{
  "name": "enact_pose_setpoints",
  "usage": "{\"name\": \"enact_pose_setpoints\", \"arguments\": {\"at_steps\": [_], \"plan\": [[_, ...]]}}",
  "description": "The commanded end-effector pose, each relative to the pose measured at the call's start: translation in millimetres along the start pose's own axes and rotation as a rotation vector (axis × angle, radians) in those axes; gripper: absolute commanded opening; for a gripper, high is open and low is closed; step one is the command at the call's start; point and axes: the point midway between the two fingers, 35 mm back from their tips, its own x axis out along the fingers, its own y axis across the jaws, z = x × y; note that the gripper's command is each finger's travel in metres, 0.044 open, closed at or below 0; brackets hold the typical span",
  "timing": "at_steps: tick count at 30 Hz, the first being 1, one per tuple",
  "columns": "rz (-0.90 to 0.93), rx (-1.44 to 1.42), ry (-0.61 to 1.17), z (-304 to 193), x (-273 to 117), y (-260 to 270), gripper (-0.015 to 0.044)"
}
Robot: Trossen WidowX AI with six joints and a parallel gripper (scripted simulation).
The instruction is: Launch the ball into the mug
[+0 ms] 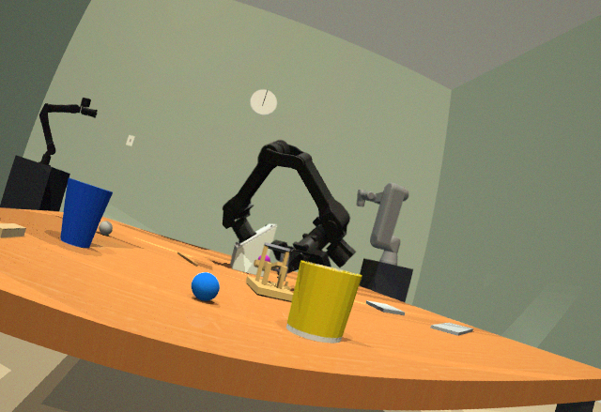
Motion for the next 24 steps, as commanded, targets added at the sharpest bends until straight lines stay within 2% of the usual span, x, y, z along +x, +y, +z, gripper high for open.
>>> {"name": "enact_pose_setpoints", "arguments": {"at_steps": [1,5,11,13,20,24], "plan": [[0.001,-0.015,0.006,5,5,2,0.0],[0.002,-0.015,0.008,18,18,1,0.0],[0.0,-0.014,0.007,17,16,0,0.0],[-0.013,-0.012,-0.004,10,-1,-9,0.0],[-0.071,-0.009,-0.049,-30,-99,-28,0.0],[-0.074,-0.01,-0.052,-33,-106,-28,0.0]]}}
